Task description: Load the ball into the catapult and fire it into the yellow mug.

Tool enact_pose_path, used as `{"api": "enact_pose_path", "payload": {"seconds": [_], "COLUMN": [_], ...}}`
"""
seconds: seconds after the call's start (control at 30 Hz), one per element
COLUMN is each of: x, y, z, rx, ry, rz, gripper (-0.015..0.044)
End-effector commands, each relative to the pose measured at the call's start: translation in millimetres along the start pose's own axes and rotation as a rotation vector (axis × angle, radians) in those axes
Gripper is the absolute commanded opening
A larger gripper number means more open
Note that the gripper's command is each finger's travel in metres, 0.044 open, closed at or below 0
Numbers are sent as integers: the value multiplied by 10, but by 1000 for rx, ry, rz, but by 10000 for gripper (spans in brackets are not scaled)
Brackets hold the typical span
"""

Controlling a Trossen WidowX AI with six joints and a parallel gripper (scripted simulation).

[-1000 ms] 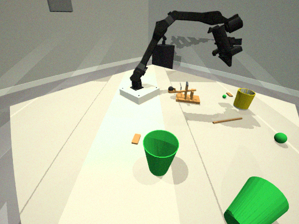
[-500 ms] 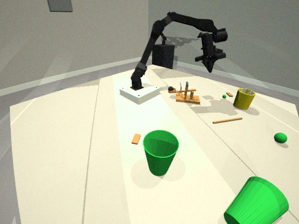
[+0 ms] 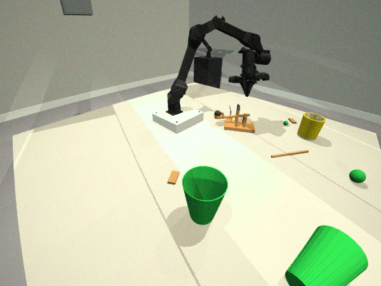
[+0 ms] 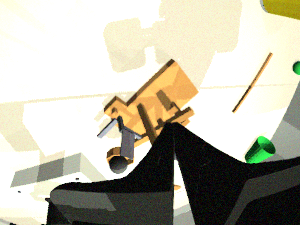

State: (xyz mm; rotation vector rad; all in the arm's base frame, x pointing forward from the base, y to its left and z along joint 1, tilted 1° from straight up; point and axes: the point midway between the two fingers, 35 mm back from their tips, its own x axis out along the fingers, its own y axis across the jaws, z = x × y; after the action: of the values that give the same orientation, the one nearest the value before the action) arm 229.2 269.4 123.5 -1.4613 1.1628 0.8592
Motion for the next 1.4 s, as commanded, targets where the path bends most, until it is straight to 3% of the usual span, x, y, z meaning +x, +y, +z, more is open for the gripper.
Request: {"api": "enact_pose_path", "payload": {"seconds": [0.0, 0.67, 1.37], "x": [19, 69, 280], "y": [200, 833, 901], "z": [-141, -814, -732], "rx": [-122, -681, -686], "ry": [77, 430, 433], "rz": [-10, -52, -52], "gripper": [0, 0, 0]}}
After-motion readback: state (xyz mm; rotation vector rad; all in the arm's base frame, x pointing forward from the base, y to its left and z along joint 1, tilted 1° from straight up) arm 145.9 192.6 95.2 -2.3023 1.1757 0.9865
